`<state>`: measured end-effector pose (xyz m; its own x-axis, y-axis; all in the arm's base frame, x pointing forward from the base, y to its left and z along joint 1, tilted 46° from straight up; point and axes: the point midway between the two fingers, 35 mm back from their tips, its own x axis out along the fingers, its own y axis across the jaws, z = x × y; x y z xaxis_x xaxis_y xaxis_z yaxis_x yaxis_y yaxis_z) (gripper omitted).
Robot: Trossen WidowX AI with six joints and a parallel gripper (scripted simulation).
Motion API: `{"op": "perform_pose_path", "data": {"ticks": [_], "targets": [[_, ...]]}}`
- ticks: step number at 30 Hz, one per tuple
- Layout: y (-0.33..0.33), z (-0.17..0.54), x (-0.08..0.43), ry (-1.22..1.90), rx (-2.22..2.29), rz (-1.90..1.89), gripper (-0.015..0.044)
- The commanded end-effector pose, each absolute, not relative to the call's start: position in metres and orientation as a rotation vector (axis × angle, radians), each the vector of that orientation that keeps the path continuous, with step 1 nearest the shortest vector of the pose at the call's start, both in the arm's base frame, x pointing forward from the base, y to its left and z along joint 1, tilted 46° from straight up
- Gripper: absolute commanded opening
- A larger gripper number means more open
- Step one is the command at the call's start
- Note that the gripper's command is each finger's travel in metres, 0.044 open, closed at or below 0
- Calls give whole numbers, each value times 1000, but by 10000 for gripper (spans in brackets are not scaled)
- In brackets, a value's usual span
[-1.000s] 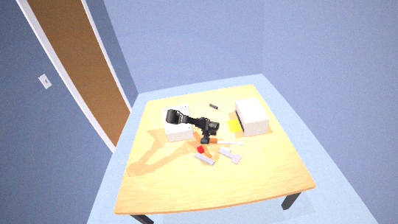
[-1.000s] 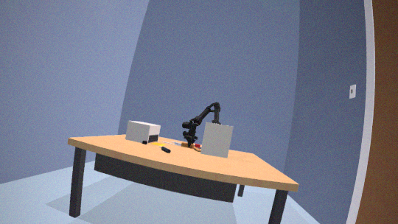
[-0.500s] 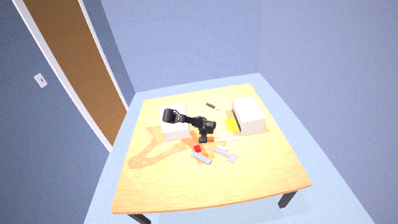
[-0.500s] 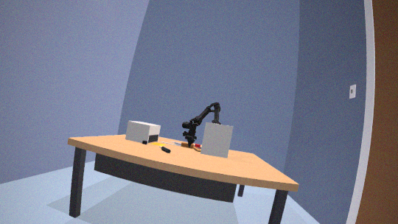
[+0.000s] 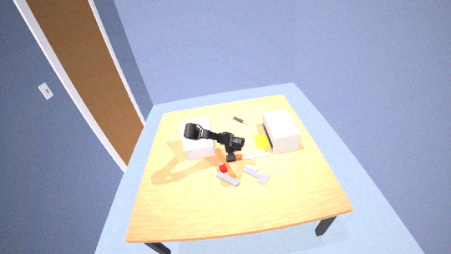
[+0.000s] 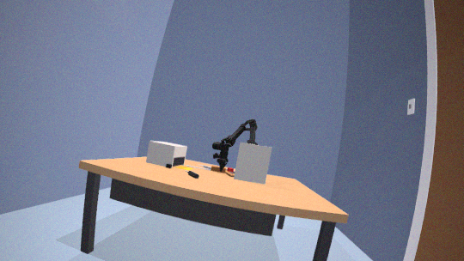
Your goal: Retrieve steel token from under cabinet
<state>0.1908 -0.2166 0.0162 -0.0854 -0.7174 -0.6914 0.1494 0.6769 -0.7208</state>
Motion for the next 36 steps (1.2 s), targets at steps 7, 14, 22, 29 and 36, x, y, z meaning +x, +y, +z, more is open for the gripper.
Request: {"op": "perform_pose_path", "data": {"ticks": [7, 14, 22, 29, 36], "targets": [[-216, 16, 191, 1530, -560, -712, 0], [-216, 16, 191, 1550, -595, -678, 0], [-217, 16, 190, 1544, -581, -690, 200], [-217, 16, 191, 1543, -582, -690, 270], [-218, 15, 191, 1541, -580, -693, 270]]}}
